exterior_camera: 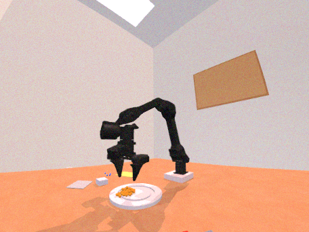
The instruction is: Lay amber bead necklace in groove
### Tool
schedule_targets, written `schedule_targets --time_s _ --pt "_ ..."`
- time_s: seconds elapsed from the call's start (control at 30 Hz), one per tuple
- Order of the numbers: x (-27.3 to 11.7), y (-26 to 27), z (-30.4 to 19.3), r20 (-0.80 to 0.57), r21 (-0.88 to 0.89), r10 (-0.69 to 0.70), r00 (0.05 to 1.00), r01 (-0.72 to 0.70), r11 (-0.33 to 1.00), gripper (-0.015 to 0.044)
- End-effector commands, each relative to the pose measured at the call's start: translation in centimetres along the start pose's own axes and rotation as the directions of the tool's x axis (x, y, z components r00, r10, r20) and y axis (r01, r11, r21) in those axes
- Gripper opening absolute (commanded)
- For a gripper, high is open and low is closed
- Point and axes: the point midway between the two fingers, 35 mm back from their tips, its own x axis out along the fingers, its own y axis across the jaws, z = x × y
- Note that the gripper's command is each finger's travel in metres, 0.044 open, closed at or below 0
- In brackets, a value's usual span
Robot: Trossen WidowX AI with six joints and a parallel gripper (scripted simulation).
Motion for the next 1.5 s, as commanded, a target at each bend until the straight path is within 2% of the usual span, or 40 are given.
schedule_targets --time_s 0.0,0.07,0.53,0.73,0.87,1.47 --pt "0.5 0.8 2.1 0.012 0.478 0.000 1.000 -0.006 0.879 0.0380" --pt "0.5 0.9 2.3 0.012 0.529 0.000 1.000 -0.006 0.849 0.0380" --pt "0.5 0.9 2.3 0.012 0.529 0.000 1.000 -0.006 0.849 0.0380" --pt "2.1 0.9 2.4 0.012 0.529 0.000 1.000 -0.006 0.849 0.0380" --pt "1.4 0.8 2.4 0.015 0.522 -0.003 1.000 -0.005 0.853 0.0380" --pt "4.2 0.9 2.4 0.012 0.528 -0.001 1.000 -0.006 0.849 0.0380"
